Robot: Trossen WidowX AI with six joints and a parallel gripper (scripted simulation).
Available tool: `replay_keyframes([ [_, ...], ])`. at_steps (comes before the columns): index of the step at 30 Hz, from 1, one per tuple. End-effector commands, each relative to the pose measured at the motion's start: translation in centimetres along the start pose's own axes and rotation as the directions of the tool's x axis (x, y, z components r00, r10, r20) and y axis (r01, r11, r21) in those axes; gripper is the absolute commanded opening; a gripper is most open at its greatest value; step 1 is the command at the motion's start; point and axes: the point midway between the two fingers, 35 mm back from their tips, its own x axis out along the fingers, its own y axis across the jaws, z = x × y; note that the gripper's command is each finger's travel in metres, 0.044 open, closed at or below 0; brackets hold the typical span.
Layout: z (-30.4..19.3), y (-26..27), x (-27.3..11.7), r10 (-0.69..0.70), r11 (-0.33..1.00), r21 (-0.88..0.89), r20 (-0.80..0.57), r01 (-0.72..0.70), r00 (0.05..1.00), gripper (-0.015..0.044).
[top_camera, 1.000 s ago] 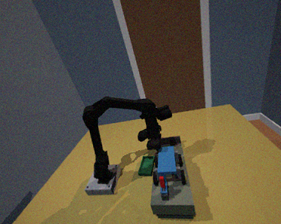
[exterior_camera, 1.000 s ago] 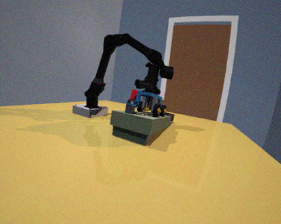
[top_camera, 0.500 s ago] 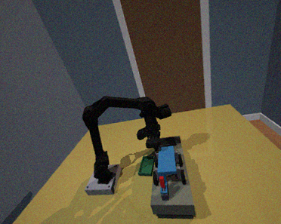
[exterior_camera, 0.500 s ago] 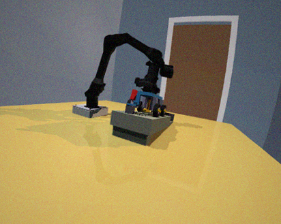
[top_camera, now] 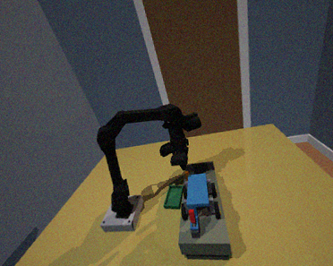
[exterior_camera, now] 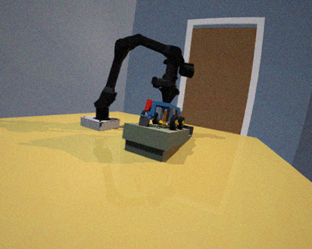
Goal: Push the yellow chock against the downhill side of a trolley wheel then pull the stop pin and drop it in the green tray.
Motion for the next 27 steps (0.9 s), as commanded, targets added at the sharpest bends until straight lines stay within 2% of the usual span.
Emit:
replay_keyframes([
  [1, 0.0, 0.0, 0.1, 0.001, 1.000, 0.000, 0.002, -0.001, 1.000, 0.0242],
  [3, 0.0, 0.0, 0.1, 0.001, 1.000, 0.000, 0.002, -0.001, 1.000, 0.0295],
  [5, -0.2, 0.3, -0.3, -0.011, 0.999, 0.041, -0.012, 0.011, 1.000, 0.0242],
  [7, -1.0, 1.4, -0.9, -0.019, 0.987, 0.158, -0.036, 0.025, 0.999, 0.0190],
  [13, -2.8, 6.6, -1.4, 0.035, 0.849, 0.528, -0.057, 0.001, 0.998, 0.0190],
  [20, -3.7, 13.2, -1.8, 0.113, 0.524, 0.852, -0.053, -0.014, 0.992, 0.0190],
  [27, -3.4, 19.4, -2.3, 0.185, 0.124, 0.992, -0.027, 0.004, 0.982, 0.0190],
])
